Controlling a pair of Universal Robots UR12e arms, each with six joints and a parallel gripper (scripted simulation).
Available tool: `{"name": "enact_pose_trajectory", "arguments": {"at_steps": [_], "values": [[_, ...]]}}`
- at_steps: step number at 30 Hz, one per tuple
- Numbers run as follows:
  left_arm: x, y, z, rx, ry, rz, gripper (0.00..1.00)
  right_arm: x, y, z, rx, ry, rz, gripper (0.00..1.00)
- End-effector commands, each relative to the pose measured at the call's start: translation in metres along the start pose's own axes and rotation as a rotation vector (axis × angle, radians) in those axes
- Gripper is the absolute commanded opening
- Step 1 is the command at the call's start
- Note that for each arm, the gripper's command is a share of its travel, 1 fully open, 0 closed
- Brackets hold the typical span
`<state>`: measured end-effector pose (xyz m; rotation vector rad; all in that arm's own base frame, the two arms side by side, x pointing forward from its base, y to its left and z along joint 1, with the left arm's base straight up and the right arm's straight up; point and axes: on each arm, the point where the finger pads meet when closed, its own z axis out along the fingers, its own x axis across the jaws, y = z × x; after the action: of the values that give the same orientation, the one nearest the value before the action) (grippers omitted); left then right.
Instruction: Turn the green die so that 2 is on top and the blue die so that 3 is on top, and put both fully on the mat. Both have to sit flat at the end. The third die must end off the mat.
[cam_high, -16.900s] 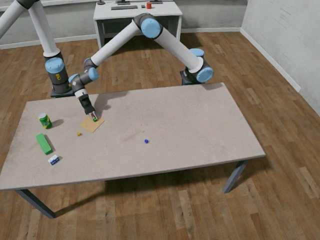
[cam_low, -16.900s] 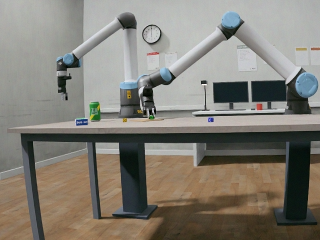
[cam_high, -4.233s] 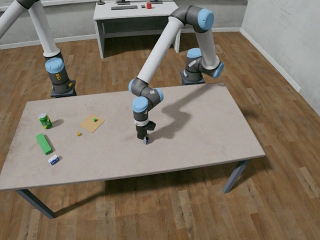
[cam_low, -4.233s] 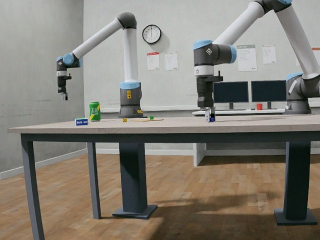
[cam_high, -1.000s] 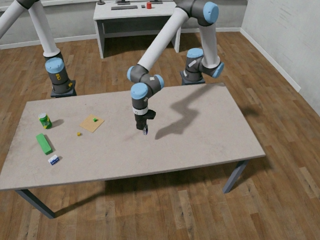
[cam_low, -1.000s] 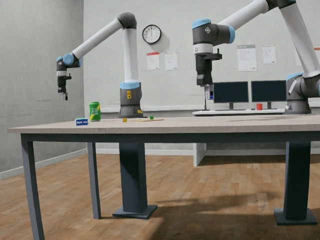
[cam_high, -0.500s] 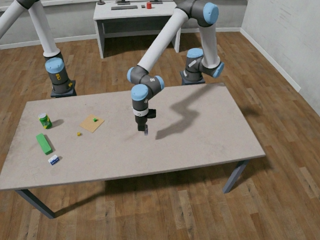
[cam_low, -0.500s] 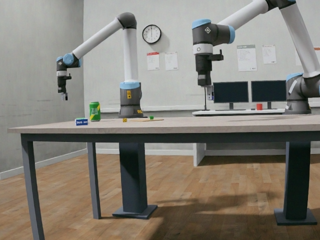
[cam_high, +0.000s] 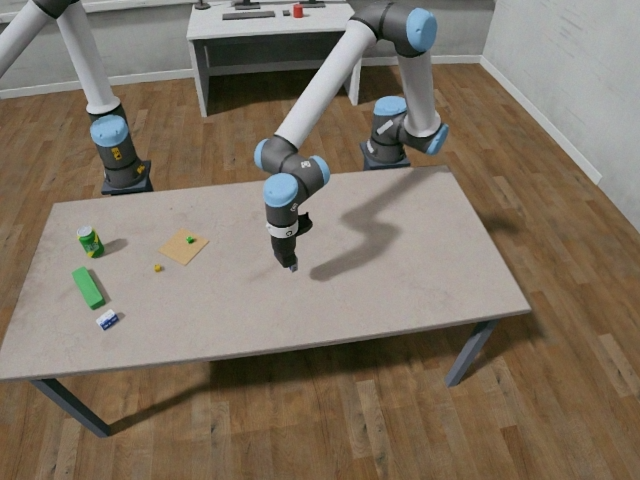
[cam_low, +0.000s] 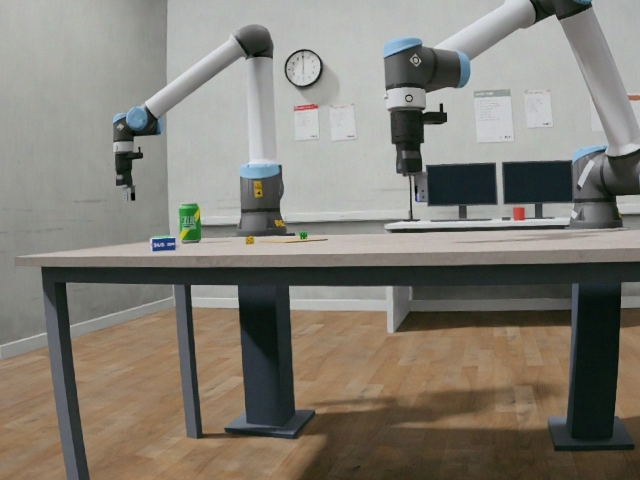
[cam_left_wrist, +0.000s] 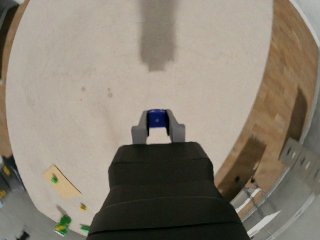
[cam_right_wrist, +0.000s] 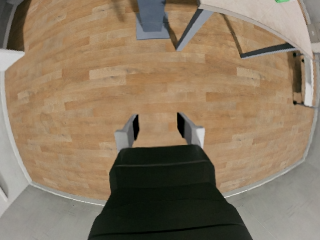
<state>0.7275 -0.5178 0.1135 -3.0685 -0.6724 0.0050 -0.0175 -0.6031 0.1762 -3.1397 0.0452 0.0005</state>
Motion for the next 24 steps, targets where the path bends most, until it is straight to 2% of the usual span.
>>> {"name": "enact_pose_trajectory", "arguments": {"at_steps": [1,7,12,16,24], "values": [[0.0,0.0009,-0.0013,-0.001,0.003,-0.059,0.4,0.0002,0.0006,-0.0008,-0.002,0.0,0.0,1.0],[0.0005,0.0036,0.0003,-0.001,0.003,-0.277,0.4,0.0002,0.0006,-0.0008,-0.002,0.0,0.0,1.0],[0.001,0.0056,0.0012,-0.002,0.003,-0.403,0.4,0.0002,0.0006,-0.0008,-0.002,0.0,0.0,1.0],[0.0012,0.0067,0.0016,-0.002,0.003,-0.461,0.4,0.0002,0.0006,-0.0008,-0.002,0.0,0.0,1.0],[0.0014,0.0072,0.0018,-0.002,0.003,-0.489,0.4,0.0002,0.0006,-0.0008,-0.002,0.0,0.0,1.0]]}}
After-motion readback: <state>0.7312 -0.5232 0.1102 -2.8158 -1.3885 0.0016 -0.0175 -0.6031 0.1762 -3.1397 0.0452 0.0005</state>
